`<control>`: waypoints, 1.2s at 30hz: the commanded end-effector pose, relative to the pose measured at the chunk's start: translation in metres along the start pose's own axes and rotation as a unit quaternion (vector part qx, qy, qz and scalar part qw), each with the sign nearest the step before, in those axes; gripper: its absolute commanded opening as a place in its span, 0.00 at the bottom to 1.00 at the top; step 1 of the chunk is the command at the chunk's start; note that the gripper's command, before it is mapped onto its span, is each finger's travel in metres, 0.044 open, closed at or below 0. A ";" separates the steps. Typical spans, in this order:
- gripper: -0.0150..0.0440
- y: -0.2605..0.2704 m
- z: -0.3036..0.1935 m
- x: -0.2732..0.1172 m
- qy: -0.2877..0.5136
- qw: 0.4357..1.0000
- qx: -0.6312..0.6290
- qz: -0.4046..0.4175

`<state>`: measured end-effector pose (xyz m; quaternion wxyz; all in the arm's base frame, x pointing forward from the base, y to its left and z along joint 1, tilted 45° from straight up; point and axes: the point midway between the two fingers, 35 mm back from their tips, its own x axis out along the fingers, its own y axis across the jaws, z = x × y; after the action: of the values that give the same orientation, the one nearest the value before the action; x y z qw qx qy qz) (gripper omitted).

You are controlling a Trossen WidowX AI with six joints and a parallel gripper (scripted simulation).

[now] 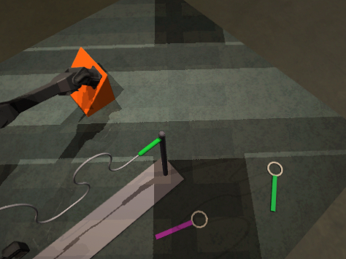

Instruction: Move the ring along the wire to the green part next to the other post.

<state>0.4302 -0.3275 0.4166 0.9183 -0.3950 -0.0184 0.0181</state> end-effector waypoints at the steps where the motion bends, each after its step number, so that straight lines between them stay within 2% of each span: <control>1: 0.00 0.000 0.005 0.000 -0.001 1.000 0.000 0.000; 20: 0.00 0.000 0.005 0.000 0.001 1.000 0.000 0.000; 36: 0.00 0.015 0.009 -0.034 0.133 0.991 0.002 0.001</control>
<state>0.4032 -0.3161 0.4153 0.9163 -0.3925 0.0754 -0.0252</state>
